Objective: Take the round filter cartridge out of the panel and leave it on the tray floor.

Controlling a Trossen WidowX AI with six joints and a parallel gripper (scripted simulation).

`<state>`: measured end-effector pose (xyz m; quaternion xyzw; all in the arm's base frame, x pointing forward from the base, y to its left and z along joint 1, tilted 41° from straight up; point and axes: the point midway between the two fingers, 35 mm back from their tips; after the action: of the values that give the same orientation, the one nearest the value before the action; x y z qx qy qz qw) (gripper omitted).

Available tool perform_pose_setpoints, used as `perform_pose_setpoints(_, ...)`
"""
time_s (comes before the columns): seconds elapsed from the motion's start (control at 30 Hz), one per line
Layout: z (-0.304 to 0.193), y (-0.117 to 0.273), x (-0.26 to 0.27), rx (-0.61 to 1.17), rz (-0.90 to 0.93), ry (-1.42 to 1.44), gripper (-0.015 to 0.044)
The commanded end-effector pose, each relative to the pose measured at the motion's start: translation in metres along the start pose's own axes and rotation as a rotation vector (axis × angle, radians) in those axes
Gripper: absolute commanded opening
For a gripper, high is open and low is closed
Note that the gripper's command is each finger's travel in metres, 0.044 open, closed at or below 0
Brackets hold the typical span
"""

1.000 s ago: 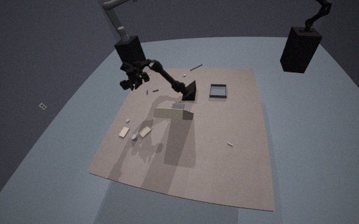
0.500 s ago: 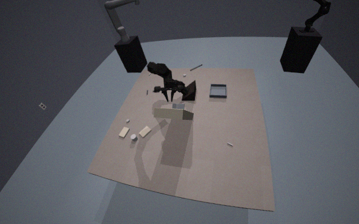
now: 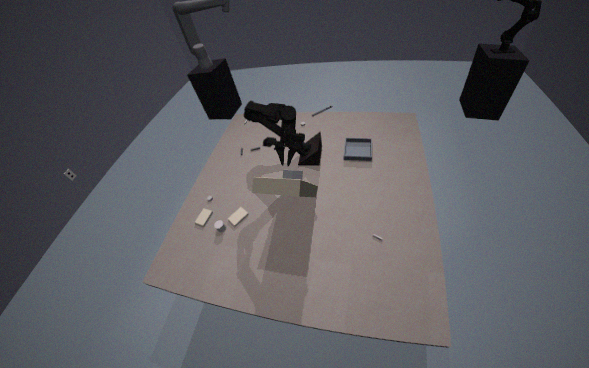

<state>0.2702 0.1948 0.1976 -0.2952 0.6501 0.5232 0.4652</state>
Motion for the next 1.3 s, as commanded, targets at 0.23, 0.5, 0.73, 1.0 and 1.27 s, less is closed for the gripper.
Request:
perform_pose_setpoints(0.23,0.0,-0.017,0.003,0.007,0.005,0.007,0.01)
perform_pose_setpoints(0.5,0.0,-0.03,0.002,0.006,0.004,0.006,0.01)
perform_pose_setpoints(0.73,-0.001,-0.041,0.002,0.005,0.002,0.006,0.01)
perform_pose_setpoints(1.0,-0.002,-0.053,0.0,0.004,-0.004,0.007,0.01)
perform_pose_setpoints(1.27,-0.003,-0.053,0.002,0.004,-0.005,0.007,0.01)
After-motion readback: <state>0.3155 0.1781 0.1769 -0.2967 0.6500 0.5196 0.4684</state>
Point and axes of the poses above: the point midway between the two fingers, 35 mm back from their tips, its own y axis back along the fingers, its own x axis across the jaws, z = x × y, and after that the axes turned 10 degrees about y, right-handed
